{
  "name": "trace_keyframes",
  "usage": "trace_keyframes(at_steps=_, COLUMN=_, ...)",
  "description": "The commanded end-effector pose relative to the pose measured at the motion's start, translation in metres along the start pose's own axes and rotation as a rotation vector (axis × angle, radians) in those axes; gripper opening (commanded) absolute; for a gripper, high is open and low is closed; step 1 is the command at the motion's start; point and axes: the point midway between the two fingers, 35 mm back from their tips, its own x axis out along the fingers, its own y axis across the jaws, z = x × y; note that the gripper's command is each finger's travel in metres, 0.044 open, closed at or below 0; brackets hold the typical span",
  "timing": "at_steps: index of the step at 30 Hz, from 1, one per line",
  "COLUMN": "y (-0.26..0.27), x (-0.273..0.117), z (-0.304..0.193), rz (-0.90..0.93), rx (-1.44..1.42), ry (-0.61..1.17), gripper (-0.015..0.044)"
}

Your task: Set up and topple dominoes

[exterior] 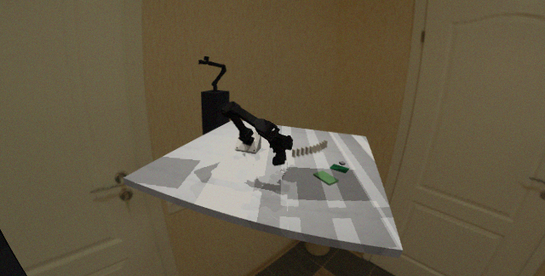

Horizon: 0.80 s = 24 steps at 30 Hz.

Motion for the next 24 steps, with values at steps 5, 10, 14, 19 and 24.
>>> trace_keyframes(at_steps=5, y=-0.007, x=0.003, z=0.003, rz=0.056, rx=-0.008, ry=-0.218, gripper=0.0024)
trace_keyframes(at_steps=10, y=-0.012, x=0.002, z=0.005, rz=0.067, rx=-0.029, ry=-0.353, gripper=0.0024)
trace_keyframes(at_steps=14, y=-0.016, x=-0.001, z=0.005, rz=0.062, rx=-0.055, ry=-0.461, gripper=0.0024)
trace_keyframes(at_steps=19, y=-0.021, x=-0.007, z=0.003, rz=0.041, rx=-0.1, ry=-0.595, gripper=0.0024)
trace_keyframes(at_steps=24, y=-0.025, x=-0.016, z=-0.001, rz=0.005, rx=-0.158, ry=-0.724, gripper=0.0024)
